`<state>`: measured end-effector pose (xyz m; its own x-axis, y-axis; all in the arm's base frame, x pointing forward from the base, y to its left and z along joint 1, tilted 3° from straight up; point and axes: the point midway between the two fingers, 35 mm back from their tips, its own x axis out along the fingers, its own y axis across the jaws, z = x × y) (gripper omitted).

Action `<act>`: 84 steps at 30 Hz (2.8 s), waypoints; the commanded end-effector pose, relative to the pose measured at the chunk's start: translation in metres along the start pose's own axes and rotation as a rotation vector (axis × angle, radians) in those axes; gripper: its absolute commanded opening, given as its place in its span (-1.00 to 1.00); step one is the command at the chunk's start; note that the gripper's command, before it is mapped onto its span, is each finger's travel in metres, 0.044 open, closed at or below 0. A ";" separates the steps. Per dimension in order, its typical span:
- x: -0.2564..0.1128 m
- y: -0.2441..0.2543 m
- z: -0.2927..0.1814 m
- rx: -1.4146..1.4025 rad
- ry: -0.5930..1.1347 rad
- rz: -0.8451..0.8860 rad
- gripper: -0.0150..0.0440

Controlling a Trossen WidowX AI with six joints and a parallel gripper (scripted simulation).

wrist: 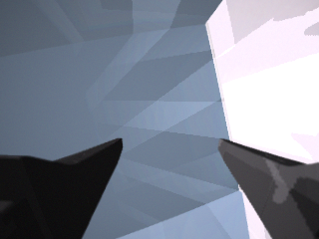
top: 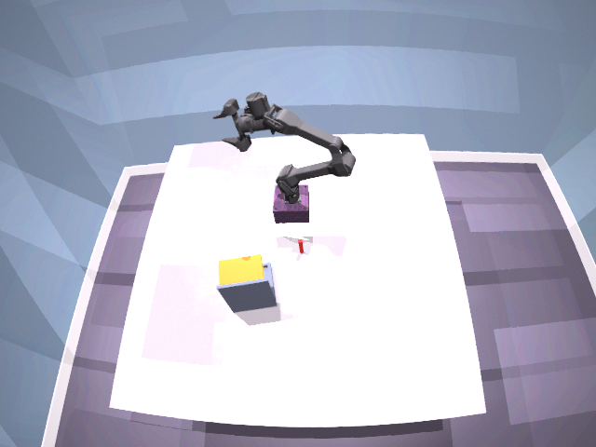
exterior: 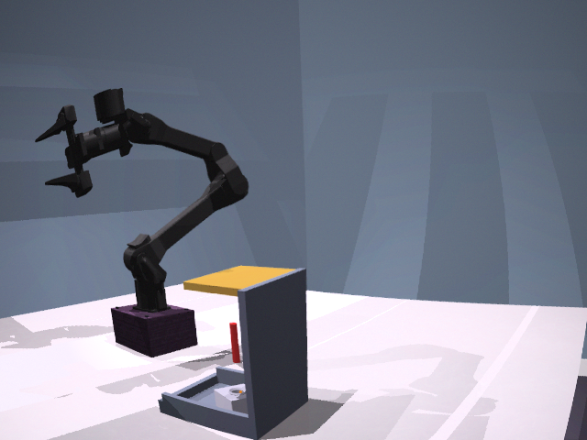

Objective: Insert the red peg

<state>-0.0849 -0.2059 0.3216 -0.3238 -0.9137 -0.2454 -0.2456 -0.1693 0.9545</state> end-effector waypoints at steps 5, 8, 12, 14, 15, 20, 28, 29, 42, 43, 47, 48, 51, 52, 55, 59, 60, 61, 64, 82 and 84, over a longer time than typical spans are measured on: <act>0.011 -0.027 -0.030 0.043 0.145 -0.090 1.00; 0.013 -0.036 -0.040 0.055 0.192 -0.122 1.00; 0.015 -0.048 -0.054 0.070 0.254 -0.165 1.00; 0.015 -0.054 -0.061 0.077 0.284 -0.188 1.00; 0.015 -0.057 -0.064 0.080 0.299 -0.199 1.00; 0.014 -0.073 -0.081 0.096 0.371 -0.258 1.00; 0.008 -0.099 -0.107 0.115 0.480 -0.359 1.00; 0.007 -0.103 -0.110 0.117 0.493 -0.373 1.00; -0.014 -0.147 -0.146 0.130 0.650 -0.553 1.00; -0.016 -0.151 -0.149 0.129 0.661 -0.568 1.00; -0.025 -0.165 -0.158 0.126 0.704 -0.627 1.00; -0.028 -0.169 -0.160 0.125 0.715 -0.642 1.00; -0.035 -0.179 -0.166 0.121 0.745 -0.688 1.00; -0.038 -0.183 -0.168 0.119 0.755 -0.703 1.00; -0.046 -0.194 -0.173 0.113 0.783 -0.749 1.00; -0.057 -0.208 -0.178 0.103 0.818 -0.811 1.00; -0.060 -0.211 -0.180 0.101 0.827 -0.827 1.00; -0.063 -0.214 -0.181 0.099 0.835 -0.843 1.00; -0.073 -0.224 -0.184 0.092 0.858 -0.890 1.00; -0.133 -0.281 -0.187 0.020 0.959 -1.181 1.00; -0.140 -0.287 -0.186 0.008 0.966 -1.213 1.00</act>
<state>0.1962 -0.1134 0.1237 0.7555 -0.1866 -0.6280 0.0326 -0.9467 0.3204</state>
